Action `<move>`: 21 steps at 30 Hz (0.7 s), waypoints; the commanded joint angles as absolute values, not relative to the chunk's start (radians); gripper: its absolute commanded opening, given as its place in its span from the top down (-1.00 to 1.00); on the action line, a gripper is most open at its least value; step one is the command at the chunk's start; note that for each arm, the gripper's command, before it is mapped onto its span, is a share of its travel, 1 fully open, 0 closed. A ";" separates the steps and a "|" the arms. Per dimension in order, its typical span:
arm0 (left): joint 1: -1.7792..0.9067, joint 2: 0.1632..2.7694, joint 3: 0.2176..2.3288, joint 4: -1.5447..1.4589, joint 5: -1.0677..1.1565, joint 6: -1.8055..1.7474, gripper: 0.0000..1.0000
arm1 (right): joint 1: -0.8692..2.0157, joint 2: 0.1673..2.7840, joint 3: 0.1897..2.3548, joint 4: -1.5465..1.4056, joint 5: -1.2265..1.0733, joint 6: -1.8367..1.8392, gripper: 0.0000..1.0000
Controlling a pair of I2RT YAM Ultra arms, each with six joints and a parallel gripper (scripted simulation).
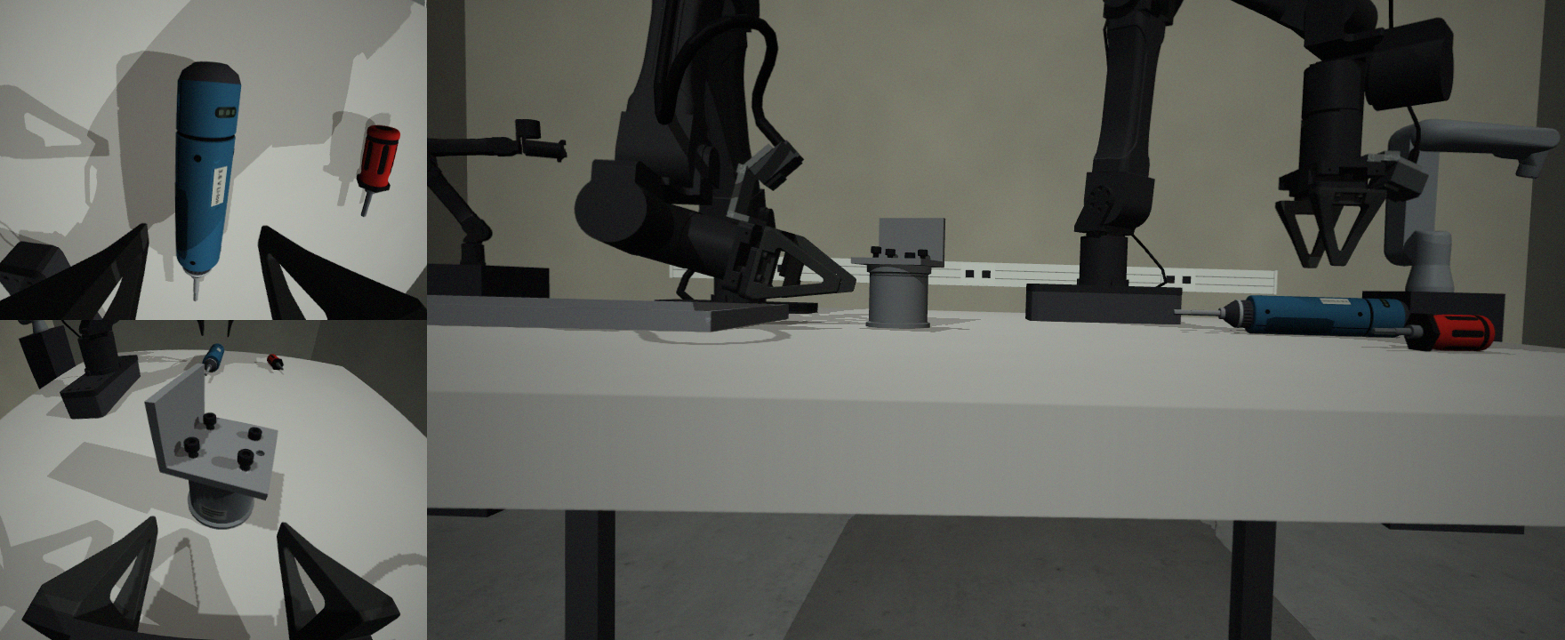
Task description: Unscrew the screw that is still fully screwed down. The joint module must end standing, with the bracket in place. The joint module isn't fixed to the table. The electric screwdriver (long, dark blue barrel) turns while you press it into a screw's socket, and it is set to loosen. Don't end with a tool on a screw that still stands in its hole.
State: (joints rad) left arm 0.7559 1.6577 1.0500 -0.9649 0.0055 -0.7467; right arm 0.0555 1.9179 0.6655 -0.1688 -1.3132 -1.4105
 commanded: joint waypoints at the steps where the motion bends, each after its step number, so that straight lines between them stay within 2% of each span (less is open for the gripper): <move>1: 0.742 1.630 1.034 -0.976 0.008 -0.754 -0.30 | 0.046 1.894 0.664 -0.141 -1.338 -1.406 -0.72; 21: 0.742 1.630 1.034 -0.976 0.008 -0.754 -0.30 | 0.119 1.897 0.602 0.091 -1.324 -1.217 -0.72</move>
State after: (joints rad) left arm 0.7559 1.6577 1.0500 -0.9649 0.0055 -0.7467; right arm 0.1089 1.9182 0.6140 0.0387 -1.3102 -1.2606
